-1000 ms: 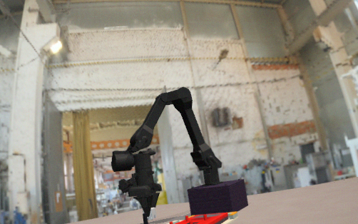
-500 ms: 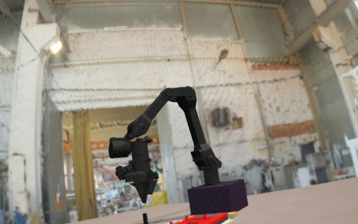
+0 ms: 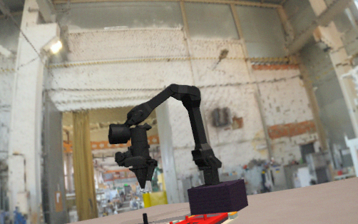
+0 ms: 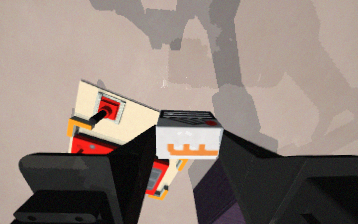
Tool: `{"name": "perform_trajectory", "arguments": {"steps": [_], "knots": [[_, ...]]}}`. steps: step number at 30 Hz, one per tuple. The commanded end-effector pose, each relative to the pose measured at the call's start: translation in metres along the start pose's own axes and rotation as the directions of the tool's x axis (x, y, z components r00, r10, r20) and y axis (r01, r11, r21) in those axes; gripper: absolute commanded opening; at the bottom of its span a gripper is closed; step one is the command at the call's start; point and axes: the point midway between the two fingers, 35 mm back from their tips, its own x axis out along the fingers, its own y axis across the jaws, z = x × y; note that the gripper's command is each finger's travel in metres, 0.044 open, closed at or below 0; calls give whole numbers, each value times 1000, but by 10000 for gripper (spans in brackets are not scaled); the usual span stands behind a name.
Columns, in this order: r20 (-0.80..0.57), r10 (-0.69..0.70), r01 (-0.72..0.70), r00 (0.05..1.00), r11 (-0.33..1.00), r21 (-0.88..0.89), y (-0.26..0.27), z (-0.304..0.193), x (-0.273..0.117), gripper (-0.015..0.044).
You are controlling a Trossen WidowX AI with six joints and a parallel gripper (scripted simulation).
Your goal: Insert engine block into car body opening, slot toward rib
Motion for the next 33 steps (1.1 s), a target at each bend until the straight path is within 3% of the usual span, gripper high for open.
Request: {"name": "perform_trajectory", "arguments": {"steps": [1,6,17,25,33], "knots": [[9,10,-10,1000,1000,-6,1,1,-9,0],[9,10,-10,1000,1000,-6,0,0,11,0],[78,9,-8,997,1000,-7,0,-2,8,0],[303,0,3,953,1000,-11,0,-10,11,0],[546,-1,8,837,1000,-10,1,-18,17,0]]}}
